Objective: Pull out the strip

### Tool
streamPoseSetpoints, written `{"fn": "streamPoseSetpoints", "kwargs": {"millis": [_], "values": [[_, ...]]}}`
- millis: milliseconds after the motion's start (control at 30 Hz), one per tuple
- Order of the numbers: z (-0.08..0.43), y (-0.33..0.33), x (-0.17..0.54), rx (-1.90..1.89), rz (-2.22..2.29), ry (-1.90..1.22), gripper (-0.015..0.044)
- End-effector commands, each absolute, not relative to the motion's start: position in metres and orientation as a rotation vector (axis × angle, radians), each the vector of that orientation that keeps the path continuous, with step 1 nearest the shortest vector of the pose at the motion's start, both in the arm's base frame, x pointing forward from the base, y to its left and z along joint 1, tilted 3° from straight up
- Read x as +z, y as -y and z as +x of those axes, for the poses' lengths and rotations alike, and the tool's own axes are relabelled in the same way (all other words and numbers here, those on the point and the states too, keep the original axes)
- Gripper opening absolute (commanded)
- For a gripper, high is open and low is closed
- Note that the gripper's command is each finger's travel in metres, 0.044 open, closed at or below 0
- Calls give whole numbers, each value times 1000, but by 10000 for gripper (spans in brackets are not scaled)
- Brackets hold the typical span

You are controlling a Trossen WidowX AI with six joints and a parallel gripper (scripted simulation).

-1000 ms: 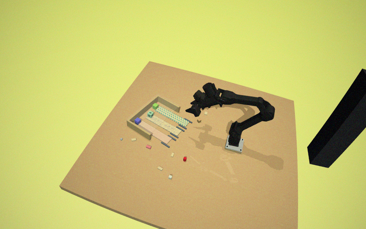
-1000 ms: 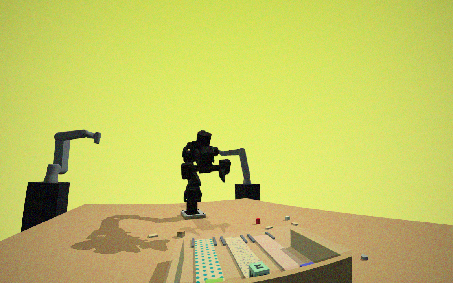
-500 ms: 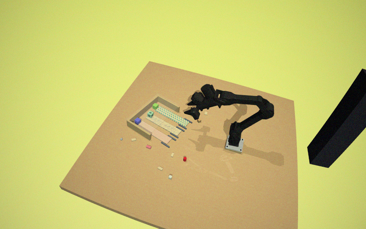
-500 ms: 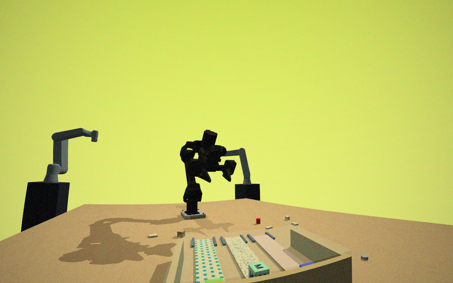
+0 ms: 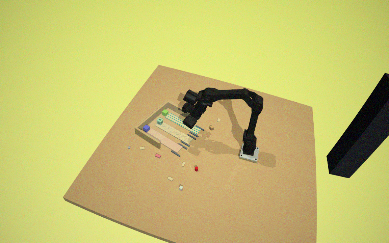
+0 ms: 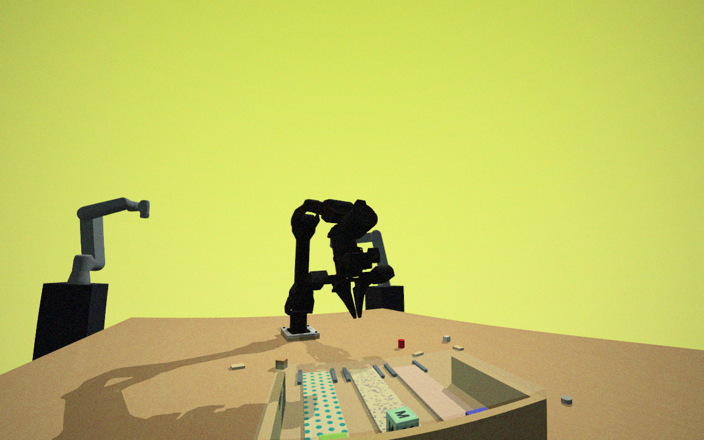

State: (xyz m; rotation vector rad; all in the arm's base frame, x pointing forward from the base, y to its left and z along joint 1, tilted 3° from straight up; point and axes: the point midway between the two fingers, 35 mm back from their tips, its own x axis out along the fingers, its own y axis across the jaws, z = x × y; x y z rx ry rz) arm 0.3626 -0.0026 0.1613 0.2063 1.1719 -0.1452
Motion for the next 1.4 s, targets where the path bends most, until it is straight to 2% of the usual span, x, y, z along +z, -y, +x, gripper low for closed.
{"fn": "streamPoseSetpoints", "kwargs": {"millis": [0,133,1367], "values": [[375,-2,134,-213,248,-1366,0],[378,-7,118,-256,268,-1472,0],[383,-9,68,-255,268,-1473,0]]}}
